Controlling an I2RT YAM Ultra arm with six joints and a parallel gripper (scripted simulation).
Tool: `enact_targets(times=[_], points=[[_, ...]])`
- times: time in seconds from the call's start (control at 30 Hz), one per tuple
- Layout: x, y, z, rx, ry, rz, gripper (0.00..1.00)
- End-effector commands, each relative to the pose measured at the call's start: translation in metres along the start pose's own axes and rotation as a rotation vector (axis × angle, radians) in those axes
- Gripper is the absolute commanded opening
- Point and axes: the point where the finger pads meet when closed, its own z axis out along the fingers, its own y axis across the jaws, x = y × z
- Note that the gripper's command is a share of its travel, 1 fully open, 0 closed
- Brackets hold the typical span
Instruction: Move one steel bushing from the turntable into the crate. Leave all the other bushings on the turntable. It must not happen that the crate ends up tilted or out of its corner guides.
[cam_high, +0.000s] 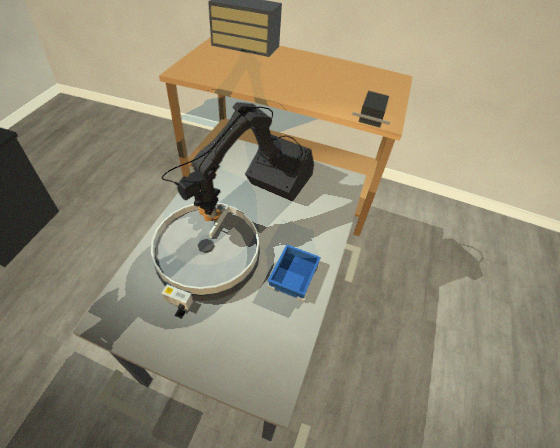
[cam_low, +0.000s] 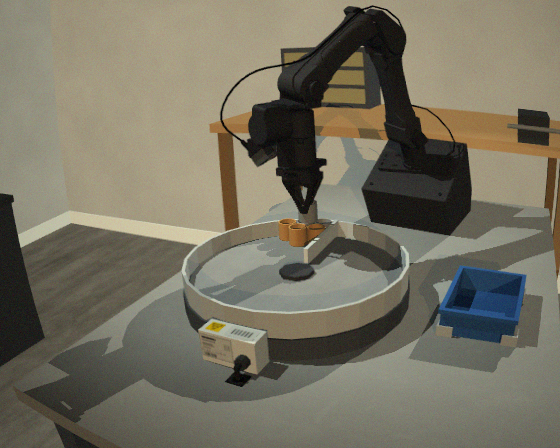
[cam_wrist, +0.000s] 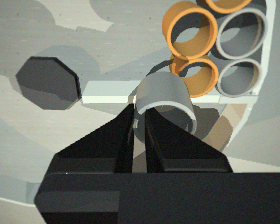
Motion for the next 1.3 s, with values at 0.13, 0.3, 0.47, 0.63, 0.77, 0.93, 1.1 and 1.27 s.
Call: enact_targets(times=[0.13, 0.3, 0.47, 0.63, 0.77, 0.93, 1.1, 1.27], points=[[-0.007, 0.009, -0.022, -0.048, -0.028, -0.001, 0.0], [-0.007, 0.009, -0.022, -0.048, -0.028, -0.001, 0.0], [-0.007, 0.009, -0.022, -0.048, -0.028, -0.001, 0.0], [-0.007, 0.009, -0.022, -0.048, -0.028, -0.001, 0.0], [-0.003, 0.01, -0.022, -0.046, -0.028, -0.004, 0.0], [0.002, 0.012, -0.021, -0.045, -0.027, -0.01, 0.0], [0.012, 0.011, -0.018, -0.036, -0.022, -0.017, 0.0], [0.029, 0.007, -0.012, -0.022, -0.016, -0.03, 0.0]])
